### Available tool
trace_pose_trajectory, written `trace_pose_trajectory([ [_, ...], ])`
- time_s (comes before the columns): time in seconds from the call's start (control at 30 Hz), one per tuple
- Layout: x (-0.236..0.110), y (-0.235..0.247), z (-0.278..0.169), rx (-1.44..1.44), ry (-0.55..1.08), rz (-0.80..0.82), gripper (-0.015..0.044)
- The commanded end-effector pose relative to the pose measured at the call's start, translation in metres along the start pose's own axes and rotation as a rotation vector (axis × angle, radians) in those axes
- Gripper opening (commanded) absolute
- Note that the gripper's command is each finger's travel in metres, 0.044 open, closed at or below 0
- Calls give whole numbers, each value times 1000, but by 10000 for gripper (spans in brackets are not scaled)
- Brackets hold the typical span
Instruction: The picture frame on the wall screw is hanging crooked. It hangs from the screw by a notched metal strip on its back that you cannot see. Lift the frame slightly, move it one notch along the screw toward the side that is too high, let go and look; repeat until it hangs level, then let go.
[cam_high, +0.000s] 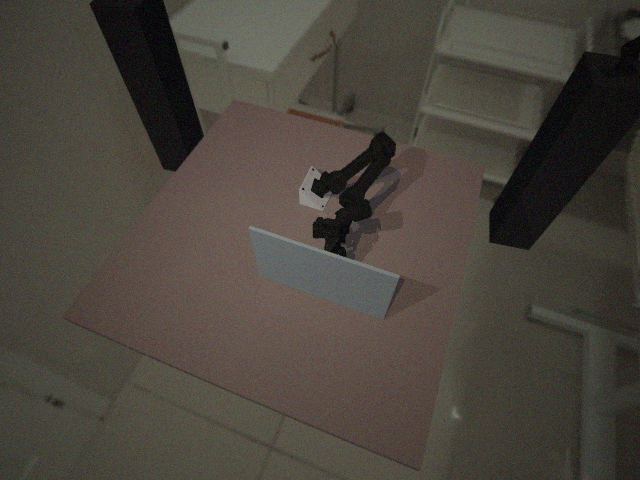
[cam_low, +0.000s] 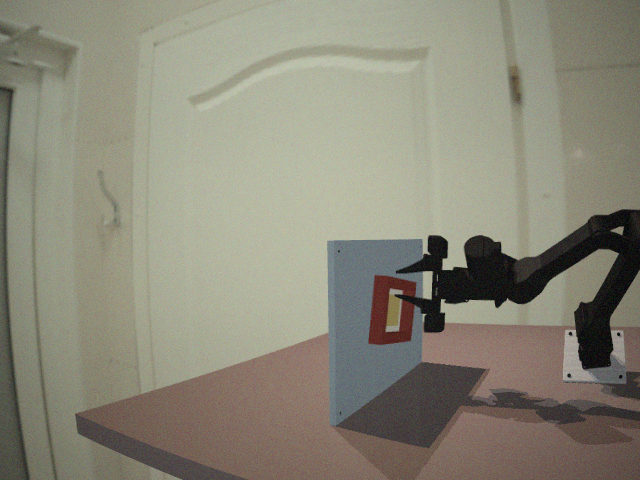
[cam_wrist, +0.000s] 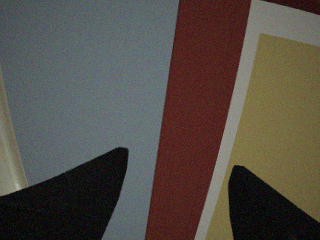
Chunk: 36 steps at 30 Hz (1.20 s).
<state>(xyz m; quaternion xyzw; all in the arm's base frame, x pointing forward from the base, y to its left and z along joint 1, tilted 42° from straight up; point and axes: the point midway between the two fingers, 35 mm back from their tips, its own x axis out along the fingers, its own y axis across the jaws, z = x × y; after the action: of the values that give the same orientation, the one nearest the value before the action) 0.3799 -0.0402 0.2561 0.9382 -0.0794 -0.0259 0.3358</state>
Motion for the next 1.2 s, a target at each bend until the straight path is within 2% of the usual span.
trace_pose_trajectory([
  [0.0, 0, 0, -1, -1, 2, -1, 129],
  [0.07, 0, 0, -1, -1, 2, -1, 76],
  [0.3, 0, 0, -1, -1, 2, -1, 30],
  [0.33, 0, 0, -1, -1, 2, -1, 3],
  [1.17, 0, 5, 0, -1, 2, -1, 0],
])
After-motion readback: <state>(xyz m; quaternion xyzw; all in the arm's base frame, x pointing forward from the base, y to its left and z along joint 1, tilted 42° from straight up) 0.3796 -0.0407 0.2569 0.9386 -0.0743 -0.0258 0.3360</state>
